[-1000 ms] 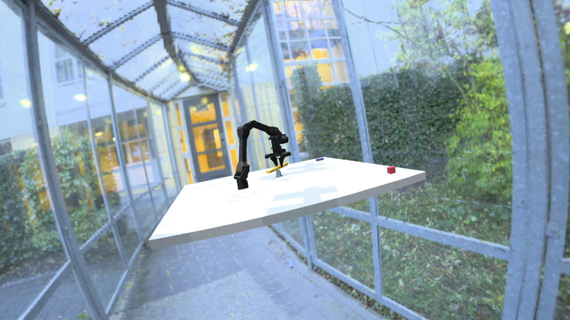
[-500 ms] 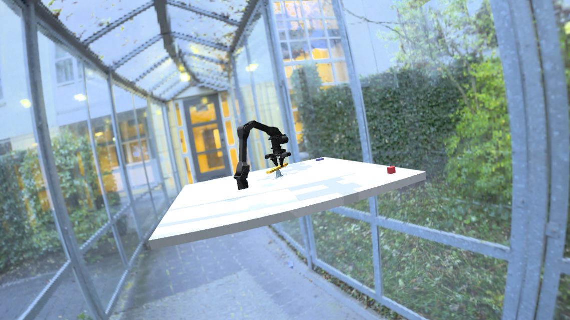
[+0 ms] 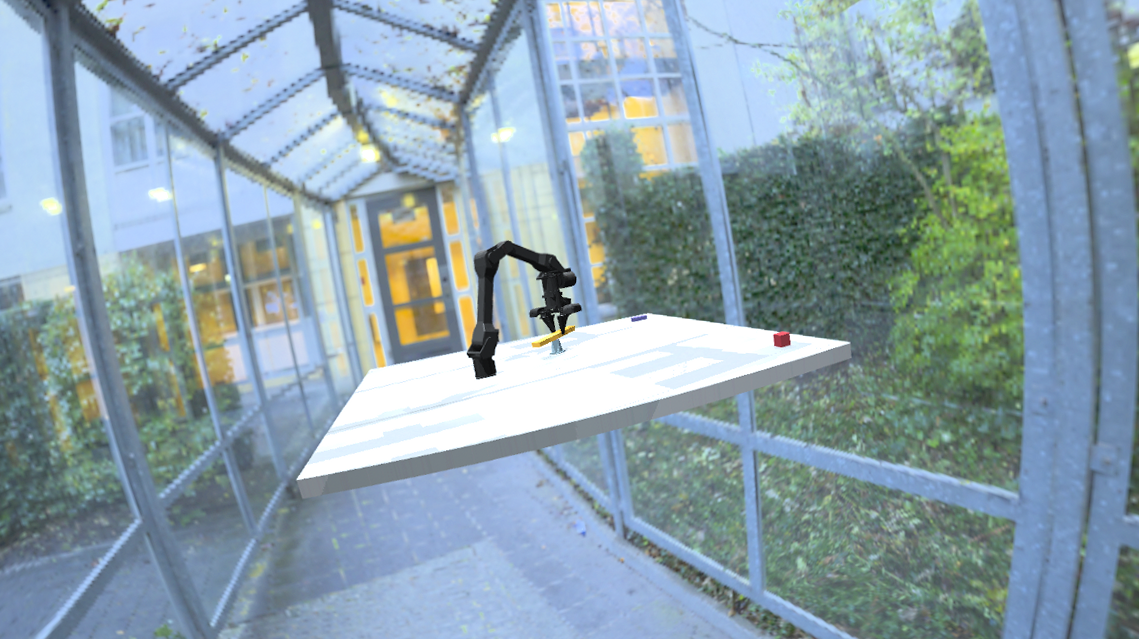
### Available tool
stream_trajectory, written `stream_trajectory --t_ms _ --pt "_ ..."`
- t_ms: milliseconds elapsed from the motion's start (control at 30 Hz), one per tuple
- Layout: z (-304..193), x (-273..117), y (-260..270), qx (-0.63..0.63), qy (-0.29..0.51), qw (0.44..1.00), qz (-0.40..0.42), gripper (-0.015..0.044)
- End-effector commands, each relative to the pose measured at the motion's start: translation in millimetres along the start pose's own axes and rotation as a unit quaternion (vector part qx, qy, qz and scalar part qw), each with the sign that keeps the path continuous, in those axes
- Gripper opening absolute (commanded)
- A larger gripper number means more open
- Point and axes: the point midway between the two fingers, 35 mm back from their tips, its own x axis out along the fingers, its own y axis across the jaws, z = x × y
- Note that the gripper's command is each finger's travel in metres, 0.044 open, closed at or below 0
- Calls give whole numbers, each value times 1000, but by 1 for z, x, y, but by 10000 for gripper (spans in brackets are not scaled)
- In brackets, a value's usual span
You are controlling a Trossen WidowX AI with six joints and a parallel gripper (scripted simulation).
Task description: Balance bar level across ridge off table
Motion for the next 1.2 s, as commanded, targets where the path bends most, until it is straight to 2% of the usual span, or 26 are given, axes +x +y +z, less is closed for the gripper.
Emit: stream_trajectory --t_ms 0,1167 --pt "0 1 -1 -1 0 1000 -2 0" --pt "0 4 0 -1 0 1000 -2 0"
